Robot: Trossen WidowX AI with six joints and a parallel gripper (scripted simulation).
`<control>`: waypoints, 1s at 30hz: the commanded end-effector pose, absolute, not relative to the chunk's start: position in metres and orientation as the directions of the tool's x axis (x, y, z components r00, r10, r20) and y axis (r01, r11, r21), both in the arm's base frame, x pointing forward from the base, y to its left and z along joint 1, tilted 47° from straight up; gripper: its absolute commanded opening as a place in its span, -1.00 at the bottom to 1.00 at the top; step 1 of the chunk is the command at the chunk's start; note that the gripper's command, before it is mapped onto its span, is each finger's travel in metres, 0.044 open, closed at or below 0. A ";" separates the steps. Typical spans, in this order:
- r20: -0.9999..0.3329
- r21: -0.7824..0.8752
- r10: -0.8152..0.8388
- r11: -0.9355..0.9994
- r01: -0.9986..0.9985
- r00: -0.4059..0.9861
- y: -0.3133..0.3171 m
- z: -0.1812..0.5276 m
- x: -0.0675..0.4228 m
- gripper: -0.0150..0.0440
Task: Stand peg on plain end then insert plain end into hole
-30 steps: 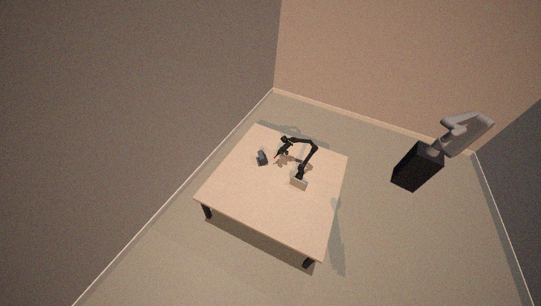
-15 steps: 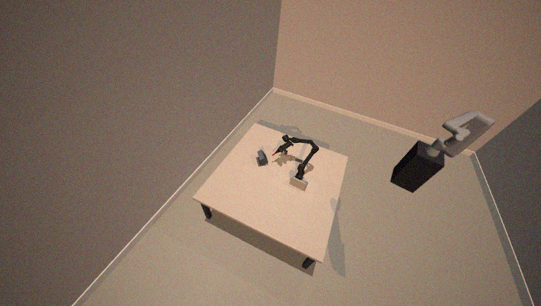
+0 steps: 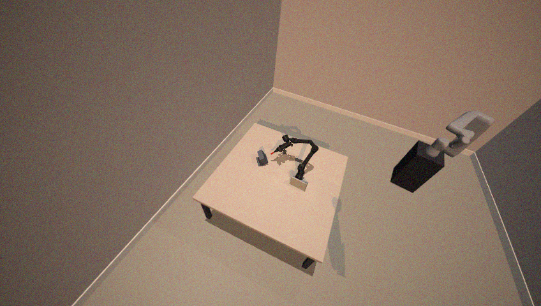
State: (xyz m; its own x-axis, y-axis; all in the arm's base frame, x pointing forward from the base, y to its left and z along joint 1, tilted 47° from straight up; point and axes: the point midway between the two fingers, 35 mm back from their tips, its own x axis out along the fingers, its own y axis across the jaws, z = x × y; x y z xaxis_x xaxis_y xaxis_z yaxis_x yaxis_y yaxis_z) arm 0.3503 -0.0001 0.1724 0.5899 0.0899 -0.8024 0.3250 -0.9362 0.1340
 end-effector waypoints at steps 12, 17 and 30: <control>-0.783 0.131 0.110 -0.933 0.335 0.612 0.002 0.155 0.372 -0.49; -0.776 0.131 0.115 -0.932 0.337 0.620 0.003 0.149 0.379 -0.49; -0.769 0.129 0.120 -0.933 0.337 0.627 0.003 0.143 0.385 -0.49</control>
